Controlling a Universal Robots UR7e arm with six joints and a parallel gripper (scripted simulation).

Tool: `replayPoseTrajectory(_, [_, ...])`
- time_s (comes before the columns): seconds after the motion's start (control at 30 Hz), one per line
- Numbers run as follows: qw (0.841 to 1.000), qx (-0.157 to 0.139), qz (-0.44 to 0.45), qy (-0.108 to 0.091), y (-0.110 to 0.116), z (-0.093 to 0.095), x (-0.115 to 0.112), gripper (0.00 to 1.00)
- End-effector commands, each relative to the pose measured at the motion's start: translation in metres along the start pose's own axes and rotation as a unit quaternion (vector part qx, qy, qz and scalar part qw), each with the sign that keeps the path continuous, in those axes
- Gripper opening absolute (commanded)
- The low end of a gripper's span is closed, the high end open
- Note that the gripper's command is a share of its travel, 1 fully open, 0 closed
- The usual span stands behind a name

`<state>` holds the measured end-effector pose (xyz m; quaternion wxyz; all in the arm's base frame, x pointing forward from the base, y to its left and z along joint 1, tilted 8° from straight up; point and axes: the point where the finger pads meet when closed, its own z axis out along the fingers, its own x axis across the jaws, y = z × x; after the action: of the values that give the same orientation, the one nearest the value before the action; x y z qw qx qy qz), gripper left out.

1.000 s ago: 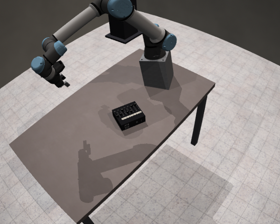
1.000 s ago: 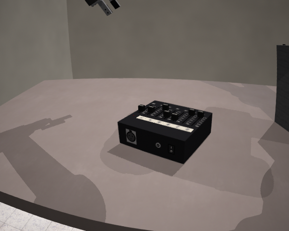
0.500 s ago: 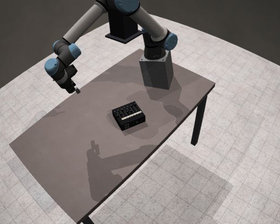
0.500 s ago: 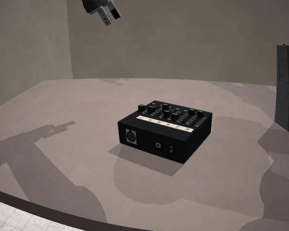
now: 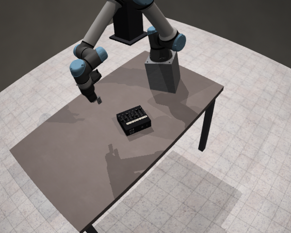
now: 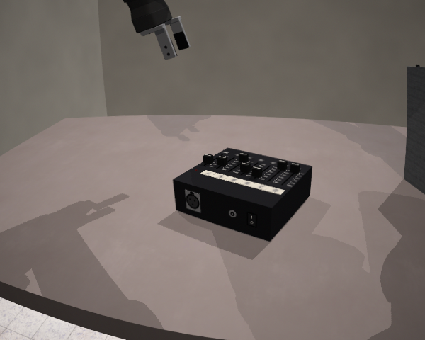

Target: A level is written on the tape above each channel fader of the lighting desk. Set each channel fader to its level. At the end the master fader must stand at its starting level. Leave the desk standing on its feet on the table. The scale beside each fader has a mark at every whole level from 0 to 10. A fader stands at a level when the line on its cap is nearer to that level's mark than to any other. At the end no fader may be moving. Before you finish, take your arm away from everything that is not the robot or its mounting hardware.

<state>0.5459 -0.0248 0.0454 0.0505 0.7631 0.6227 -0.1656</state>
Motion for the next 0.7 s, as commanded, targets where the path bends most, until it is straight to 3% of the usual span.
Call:
replayPoseTrajectory(0.0, [0.999,-0.032,-0.014,0.020,-0.024,0.012,0.028,1.00])
replayPoseTrajectory(0.4, [0.993,-0.081,-0.053,0.064,-0.095,0.039,0.083,1.00])
replayPoseTrajectory(0.67, [0.990,-0.099,-0.068,0.080,-0.124,0.048,0.100,1.00])
